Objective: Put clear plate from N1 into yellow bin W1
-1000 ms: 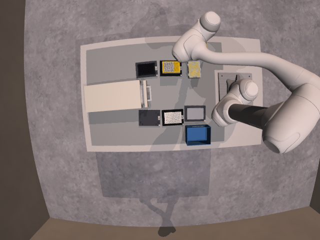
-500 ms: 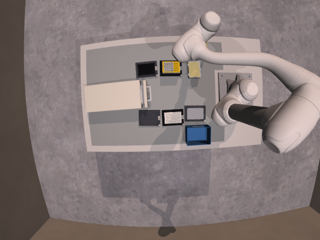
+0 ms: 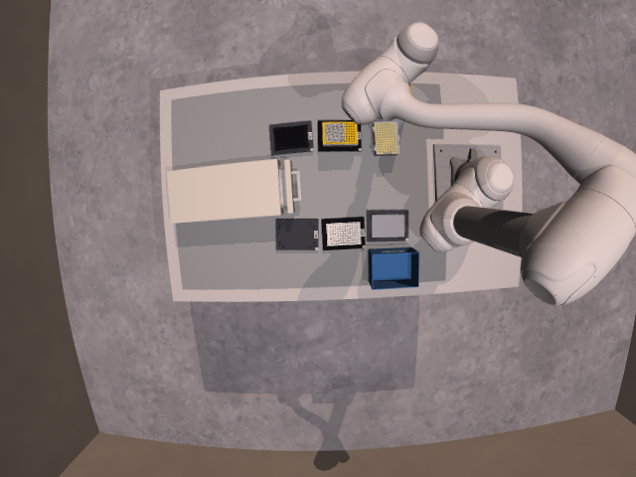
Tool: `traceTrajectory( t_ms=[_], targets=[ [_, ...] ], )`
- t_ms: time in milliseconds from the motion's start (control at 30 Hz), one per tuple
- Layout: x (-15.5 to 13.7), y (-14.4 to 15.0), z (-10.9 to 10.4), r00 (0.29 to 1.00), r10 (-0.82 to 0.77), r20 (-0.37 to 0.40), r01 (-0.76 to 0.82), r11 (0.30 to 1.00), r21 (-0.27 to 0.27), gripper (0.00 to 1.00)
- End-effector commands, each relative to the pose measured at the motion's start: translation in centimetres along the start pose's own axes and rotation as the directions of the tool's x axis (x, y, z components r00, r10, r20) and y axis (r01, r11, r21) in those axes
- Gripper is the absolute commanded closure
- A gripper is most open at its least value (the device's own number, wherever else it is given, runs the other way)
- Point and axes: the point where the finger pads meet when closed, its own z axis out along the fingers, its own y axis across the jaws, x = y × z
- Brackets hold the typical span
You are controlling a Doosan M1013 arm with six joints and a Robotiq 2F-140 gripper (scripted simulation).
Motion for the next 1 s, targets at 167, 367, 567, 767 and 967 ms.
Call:
traceTrajectory(
  t_ms=[167,367,567,767,967],
  targets=[
    [0.2,0.2,0.0,1.0,0.0,-0.006,0.0,1.0,-0.001,0.9],
    [0.2,0.2,0.0,1.0,0.0,-0.006,0.0,1.0,-0.001,0.9],
    [0.2,0.2,0.0,1.0,0.0,-0.006,0.0,1.0,-0.001,0.9],
    [0.2,0.2,0.4,1.0,0.0,-0.006,0.0,1.0,-0.001,0.9],
    [0.2,0.2,1.2,1.0,0.0,-0.006,0.0,1.0,-0.001,0.9]
  ],
)
